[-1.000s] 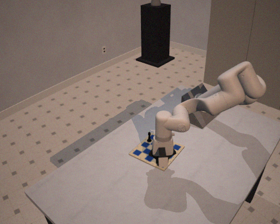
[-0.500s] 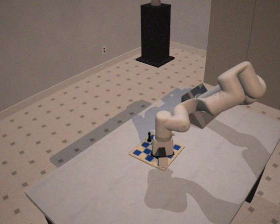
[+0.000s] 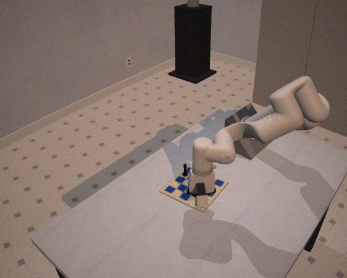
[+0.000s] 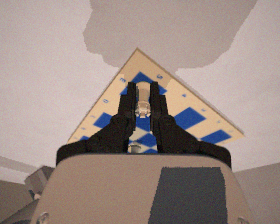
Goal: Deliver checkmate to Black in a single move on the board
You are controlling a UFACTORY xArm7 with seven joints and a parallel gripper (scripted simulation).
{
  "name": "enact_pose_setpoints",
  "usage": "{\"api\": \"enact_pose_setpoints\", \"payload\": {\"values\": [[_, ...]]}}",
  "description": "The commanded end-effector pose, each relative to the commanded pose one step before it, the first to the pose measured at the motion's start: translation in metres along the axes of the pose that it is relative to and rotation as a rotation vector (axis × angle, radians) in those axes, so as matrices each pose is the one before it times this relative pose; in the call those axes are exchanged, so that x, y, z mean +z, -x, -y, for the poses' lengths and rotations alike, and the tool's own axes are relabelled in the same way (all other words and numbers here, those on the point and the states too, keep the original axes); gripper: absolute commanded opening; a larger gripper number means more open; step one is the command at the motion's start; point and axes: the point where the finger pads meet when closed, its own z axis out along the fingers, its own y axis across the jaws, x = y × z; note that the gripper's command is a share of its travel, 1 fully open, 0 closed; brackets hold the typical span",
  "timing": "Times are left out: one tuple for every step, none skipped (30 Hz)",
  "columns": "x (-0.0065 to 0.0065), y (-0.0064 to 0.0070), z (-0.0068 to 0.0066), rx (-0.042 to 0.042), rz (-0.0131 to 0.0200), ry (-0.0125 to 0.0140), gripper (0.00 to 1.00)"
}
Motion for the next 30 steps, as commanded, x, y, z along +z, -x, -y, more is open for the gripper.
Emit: {"api": "enact_pose_setpoints", "payload": {"values": [[-0.00232, -0.00047, -0.00165, 0.00033, -0.00224, 0.00467, 0.00], [0.00000, 0.00000, 0.00000, 0.00000, 0.00000, 0.00000, 0.00], [0.00000, 0.00000, 0.00000, 0.00000, 0.00000, 0.00000, 0.00], [0.00000, 0.00000, 0.00000, 0.00000, 0.00000, 0.00000, 0.00], [0.00000, 0.00000, 0.00000, 0.00000, 0.00000, 0.00000, 0.00], [0.00000, 0.00000, 0.00000, 0.00000, 0.00000, 0.00000, 0.00], [0.00000, 0.00000, 0.00000, 0.00000, 0.00000, 0.00000, 0.00], [0.00000, 0.00000, 0.00000, 0.00000, 0.00000, 0.00000, 0.00], [0.00000, 0.00000, 0.00000, 0.00000, 0.00000, 0.00000, 0.00], [0.00000, 0.00000, 0.00000, 0.00000, 0.00000, 0.00000, 0.00], [0.00000, 0.00000, 0.00000, 0.00000, 0.00000, 0.00000, 0.00], [0.00000, 0.00000, 0.00000, 0.00000, 0.00000, 0.00000, 0.00], [-0.00007, 0.00000, 0.00000, 0.00000, 0.00000, 0.00000, 0.00], [-0.00048, 0.00000, 0.00000, 0.00000, 0.00000, 0.00000, 0.00], [-0.00120, 0.00000, 0.00000, -0.00001, 0.00000, 0.00000, 0.00], [-0.00212, 0.00000, 0.00000, 0.00000, 0.00000, 0.00000, 0.00], [-0.00315, 0.00000, 0.00000, 0.00000, 0.00000, 0.00000, 0.00], [-0.00421, 0.00000, 0.00000, 0.00000, 0.00000, 0.00000, 0.00], [-0.00521, 0.00000, 0.00000, 0.00000, 0.00000, 0.00000, 0.00], [-0.00610, 0.00000, 0.00000, 0.00000, 0.00000, 0.00000, 0.00], [-0.00683, 0.00000, 0.00000, 0.00001, 0.00000, 0.00000, 0.00], [-0.00737, 0.00000, 0.00000, 0.00000, 0.00000, 0.00000, 0.00], [-0.00770, 0.00000, 0.00000, 0.00000, 0.00000, 0.00000, 0.00], [0.00000, 0.00000, 0.00000, 0.00000, 0.00000, 0.00000, 0.00], [0.00000, 0.00000, 0.00000, 0.00000, 0.00000, 0.00000, 0.00], [-0.00780, 0.00000, 0.00000, -0.00001, -0.00001, 0.00000, 0.00], [-0.00770, 0.00001, 0.00000, 0.00001, 0.00001, 0.00000, 0.00], [-0.00738, -0.00001, 0.00000, -0.00001, -0.00001, 0.00000, 0.00], [-0.00689, 0.00000, 0.00000, 0.00000, 0.00000, 0.00000, 0.00], [-0.00623, 0.00000, 0.00000, 0.00000, 0.00000, 0.00000, 0.00]]}}
